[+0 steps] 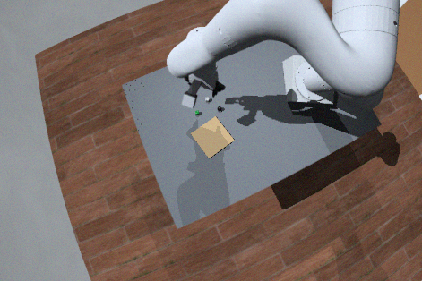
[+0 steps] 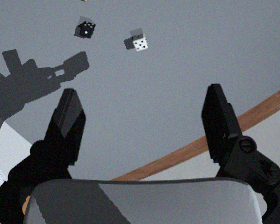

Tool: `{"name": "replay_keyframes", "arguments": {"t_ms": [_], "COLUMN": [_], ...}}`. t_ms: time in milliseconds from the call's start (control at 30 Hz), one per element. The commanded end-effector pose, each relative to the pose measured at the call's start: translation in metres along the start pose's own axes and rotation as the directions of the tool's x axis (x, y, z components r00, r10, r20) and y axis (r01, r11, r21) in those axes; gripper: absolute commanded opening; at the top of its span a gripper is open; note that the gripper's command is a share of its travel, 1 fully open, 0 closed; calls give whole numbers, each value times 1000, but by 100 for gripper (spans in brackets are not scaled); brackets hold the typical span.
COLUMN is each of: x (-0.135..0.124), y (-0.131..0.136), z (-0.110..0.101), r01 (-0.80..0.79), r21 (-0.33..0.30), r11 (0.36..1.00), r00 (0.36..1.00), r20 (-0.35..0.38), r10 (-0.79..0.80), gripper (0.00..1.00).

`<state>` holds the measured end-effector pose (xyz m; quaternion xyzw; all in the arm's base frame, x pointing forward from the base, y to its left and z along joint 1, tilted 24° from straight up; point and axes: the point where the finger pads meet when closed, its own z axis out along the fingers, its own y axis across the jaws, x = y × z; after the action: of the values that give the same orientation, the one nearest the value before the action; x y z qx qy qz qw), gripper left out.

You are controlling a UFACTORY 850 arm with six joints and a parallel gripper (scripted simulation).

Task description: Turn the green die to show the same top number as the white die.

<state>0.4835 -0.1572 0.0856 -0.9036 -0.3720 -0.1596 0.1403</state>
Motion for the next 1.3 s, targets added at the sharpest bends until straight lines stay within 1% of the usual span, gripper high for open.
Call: {"name": "replay_keyframes", "arguments": {"t_ms": [0, 300, 367, 500, 667, 733, 867, 967, 1067, 1267], "x": [-1, -1, -1, -1, 0, 0, 0, 1, 1, 1], "y": [0, 0, 0, 0, 0, 0, 0, 1, 1, 1], "z": [-1, -1, 2, 19, 58, 58, 90, 105, 112, 112], "r01": [-6, -6, -6, -7, -7, -7, -7, -7, -7, -7], "r21": [-3, -3, -1, 0, 0, 0, 0, 0, 0, 0], "r11": [1000, 1000, 1000, 1000, 1000, 1000, 1000, 1000, 1000, 1000], "r00": [1000, 1000, 1000, 1000, 1000, 1000, 1000, 1000, 1000, 1000], "r20": [2, 2, 3, 4, 4, 4, 4, 4, 4, 4], "r10": [6, 6, 6, 7, 7, 7, 7, 7, 7, 7], "gripper": [100, 100, 100, 100, 100, 100, 100, 100, 100, 100]}}
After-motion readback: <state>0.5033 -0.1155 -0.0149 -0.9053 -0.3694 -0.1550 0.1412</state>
